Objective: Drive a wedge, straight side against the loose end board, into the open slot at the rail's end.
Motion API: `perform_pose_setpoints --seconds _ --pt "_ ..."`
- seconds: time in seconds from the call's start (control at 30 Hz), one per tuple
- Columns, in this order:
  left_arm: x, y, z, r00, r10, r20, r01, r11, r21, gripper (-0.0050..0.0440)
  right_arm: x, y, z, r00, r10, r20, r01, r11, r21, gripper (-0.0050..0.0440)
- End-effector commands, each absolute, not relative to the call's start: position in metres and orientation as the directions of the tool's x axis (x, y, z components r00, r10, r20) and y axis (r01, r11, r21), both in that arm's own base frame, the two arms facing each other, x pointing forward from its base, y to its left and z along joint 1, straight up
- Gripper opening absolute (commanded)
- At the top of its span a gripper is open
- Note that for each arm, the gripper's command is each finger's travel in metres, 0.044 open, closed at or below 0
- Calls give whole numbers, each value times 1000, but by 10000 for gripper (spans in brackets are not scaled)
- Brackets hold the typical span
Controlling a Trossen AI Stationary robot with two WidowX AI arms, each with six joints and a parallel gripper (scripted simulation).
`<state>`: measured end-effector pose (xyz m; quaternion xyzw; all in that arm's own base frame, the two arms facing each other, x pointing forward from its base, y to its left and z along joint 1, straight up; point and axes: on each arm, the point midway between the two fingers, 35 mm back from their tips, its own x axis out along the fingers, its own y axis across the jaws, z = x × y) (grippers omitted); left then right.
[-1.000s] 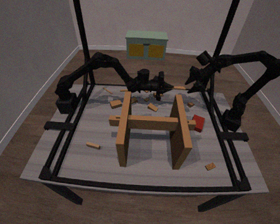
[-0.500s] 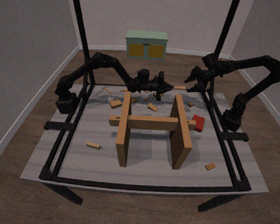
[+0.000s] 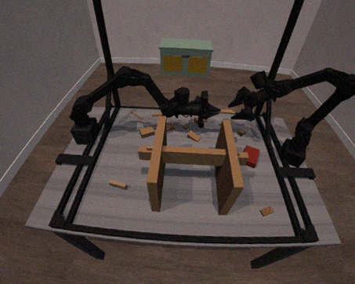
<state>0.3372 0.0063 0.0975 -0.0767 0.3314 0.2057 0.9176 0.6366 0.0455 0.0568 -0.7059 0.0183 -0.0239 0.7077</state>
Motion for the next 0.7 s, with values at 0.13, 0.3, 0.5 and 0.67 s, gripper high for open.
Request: perform_pose_setpoints --seconds 0.13,0.3,0.5,0.67 --pt "354 16 78 693 327 -643 -427 904 0 440 636 46 53 998 -56 0 0 0 -1000 0" --pt "351 15 81 693 329 -641 -430 903 -1 416 636 46 53 998 -56 0 0 0 -1000 0" --pt "351 15 81 693 329 -641 -430 903 -1 272 636 46 53 998 -56 0 0 0 -1000 0" --pt "351 15 81 693 329 -641 -430 903 -1 176 636 46 53 998 -56 0 0 0 -1000 0"
